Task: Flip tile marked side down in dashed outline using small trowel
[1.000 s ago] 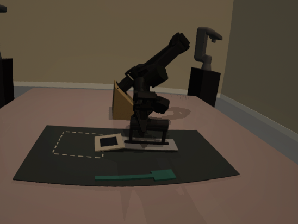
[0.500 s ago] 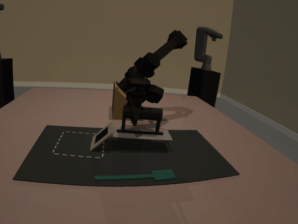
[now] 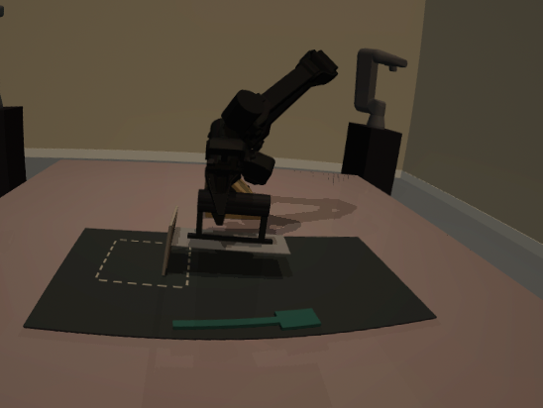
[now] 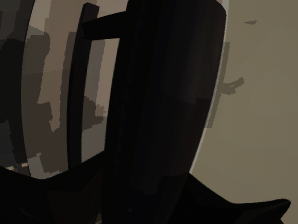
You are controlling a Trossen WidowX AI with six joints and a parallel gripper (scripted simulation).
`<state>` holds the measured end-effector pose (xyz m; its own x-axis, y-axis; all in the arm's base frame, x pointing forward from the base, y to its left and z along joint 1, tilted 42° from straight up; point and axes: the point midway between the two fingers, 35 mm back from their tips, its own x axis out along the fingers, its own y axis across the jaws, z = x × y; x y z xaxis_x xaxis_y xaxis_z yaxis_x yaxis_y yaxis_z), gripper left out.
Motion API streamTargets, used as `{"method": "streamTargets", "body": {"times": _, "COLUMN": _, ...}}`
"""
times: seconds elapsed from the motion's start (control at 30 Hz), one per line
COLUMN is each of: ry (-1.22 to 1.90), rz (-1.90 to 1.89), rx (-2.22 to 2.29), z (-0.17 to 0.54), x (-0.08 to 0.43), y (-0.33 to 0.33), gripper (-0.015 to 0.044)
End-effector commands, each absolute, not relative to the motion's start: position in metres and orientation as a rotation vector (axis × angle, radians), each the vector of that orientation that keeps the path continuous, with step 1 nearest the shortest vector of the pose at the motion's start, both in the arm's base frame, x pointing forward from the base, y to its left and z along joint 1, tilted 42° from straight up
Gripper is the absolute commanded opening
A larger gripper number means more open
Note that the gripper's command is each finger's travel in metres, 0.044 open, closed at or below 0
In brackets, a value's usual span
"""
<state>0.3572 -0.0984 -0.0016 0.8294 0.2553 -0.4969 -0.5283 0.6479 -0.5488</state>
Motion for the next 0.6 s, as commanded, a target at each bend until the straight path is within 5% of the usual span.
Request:
{"method": "streamTargets", "body": {"times": 0.0, "ry": 0.386, "rz": 0.443, "rx": -0.754, "z": -0.001, "x": 0.36, "y": -0.107, "gripper": 0.0}}
{"method": "streamTargets", "body": {"times": 0.57, "ry": 0.386, "rz": 0.442, "rx": -0.755, "z": -0.033, "x": 0.358, "y": -0.113, "gripper": 0.0}}
